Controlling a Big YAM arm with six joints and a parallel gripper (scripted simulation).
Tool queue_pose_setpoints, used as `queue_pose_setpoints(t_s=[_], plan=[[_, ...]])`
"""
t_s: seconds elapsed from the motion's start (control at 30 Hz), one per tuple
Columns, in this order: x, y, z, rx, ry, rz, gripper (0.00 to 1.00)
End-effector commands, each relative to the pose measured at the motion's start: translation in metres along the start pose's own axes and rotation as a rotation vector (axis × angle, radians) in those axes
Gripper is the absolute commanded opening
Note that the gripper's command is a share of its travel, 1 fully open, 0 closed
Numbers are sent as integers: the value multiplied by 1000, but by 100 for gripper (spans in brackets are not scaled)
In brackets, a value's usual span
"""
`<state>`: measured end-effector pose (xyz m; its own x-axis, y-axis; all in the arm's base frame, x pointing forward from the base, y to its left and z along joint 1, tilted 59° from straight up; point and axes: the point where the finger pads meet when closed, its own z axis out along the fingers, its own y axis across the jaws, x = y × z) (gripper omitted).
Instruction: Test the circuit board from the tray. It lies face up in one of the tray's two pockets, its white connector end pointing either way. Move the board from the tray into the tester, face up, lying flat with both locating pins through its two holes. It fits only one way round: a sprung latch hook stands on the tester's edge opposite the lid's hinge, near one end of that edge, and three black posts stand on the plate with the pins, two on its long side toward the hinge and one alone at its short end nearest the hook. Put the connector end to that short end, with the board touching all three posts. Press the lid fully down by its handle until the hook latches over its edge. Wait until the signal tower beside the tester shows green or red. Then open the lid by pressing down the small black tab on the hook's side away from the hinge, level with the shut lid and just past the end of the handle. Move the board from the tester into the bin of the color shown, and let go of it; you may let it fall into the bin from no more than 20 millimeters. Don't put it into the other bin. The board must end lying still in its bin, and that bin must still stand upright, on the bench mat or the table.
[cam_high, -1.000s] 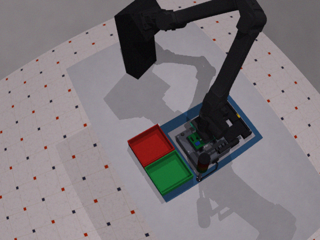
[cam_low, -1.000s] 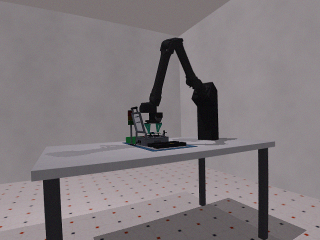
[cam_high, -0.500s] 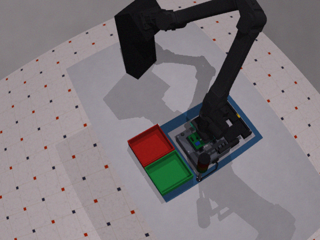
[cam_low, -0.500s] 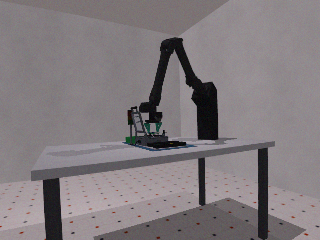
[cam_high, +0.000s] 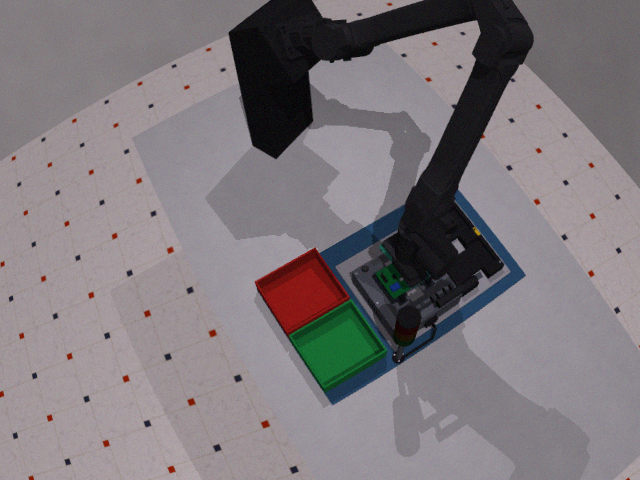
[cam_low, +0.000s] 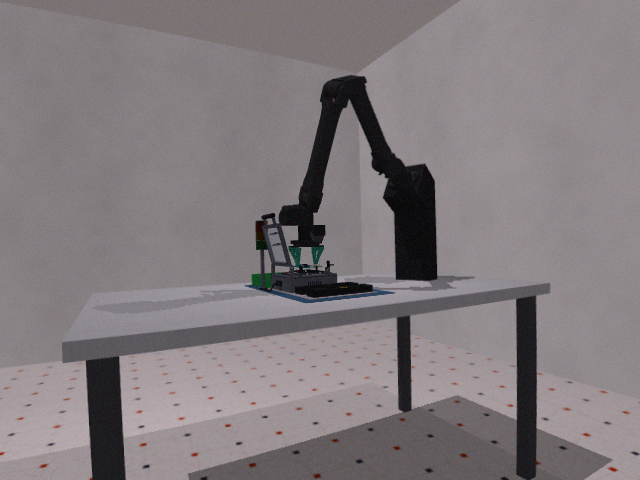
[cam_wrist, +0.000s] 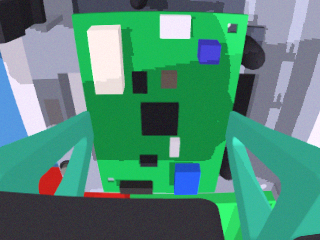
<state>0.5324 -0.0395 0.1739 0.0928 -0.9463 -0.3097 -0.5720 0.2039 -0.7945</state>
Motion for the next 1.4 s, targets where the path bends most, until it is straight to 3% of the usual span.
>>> queue_pose_setpoints(t_s=[0.0, 1.37], plan=[[-9, -6, 1, 2, -13, -1, 72], [-9, -1, 0, 9, -14, -4, 72]])
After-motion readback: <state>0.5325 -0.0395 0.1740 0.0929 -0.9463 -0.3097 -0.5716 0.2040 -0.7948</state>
